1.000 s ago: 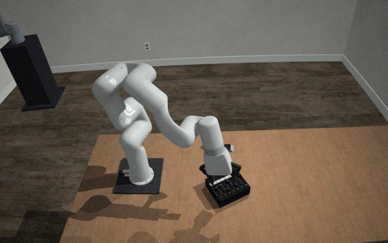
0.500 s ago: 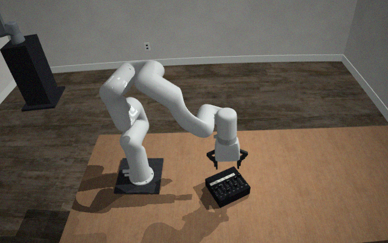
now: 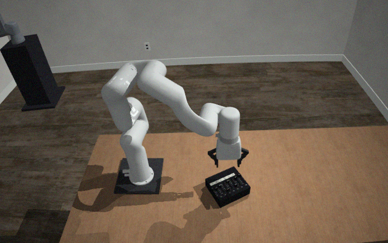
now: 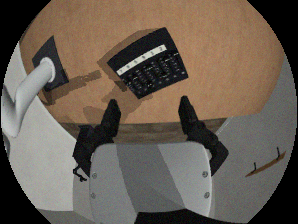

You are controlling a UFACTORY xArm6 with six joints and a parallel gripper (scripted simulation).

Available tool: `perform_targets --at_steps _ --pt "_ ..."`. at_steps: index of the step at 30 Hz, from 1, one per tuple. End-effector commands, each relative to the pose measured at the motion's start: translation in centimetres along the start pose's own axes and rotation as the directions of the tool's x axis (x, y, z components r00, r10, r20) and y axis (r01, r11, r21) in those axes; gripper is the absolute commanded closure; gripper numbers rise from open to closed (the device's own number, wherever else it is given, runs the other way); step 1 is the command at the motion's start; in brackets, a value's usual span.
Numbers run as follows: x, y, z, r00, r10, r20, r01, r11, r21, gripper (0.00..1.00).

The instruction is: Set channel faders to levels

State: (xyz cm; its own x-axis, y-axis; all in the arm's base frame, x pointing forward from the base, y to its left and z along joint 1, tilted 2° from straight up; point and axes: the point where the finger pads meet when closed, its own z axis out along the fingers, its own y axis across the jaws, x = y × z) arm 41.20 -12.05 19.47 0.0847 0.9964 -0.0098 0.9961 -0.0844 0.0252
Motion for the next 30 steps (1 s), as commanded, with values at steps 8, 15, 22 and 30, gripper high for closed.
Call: perform_targets --at_steps 8,15,22,30 --pt "-1.1 0.5 1.8 0.985 -0.157 -0.074 0.16 0.987 0.036 0.0" --pt "-2.8 0.9 5.2 0.915 -0.356 -0.192 0.367 0.93 0.028 0.0" --pt "-3.5 1.1 6.7 0.829 -0.487 -0.276 0.503 0.864 -0.013 0.0" --pt "-3.5 1.1 6.7 0.829 -0.487 -0.276 0.503 0.864 -0.013 0.0"
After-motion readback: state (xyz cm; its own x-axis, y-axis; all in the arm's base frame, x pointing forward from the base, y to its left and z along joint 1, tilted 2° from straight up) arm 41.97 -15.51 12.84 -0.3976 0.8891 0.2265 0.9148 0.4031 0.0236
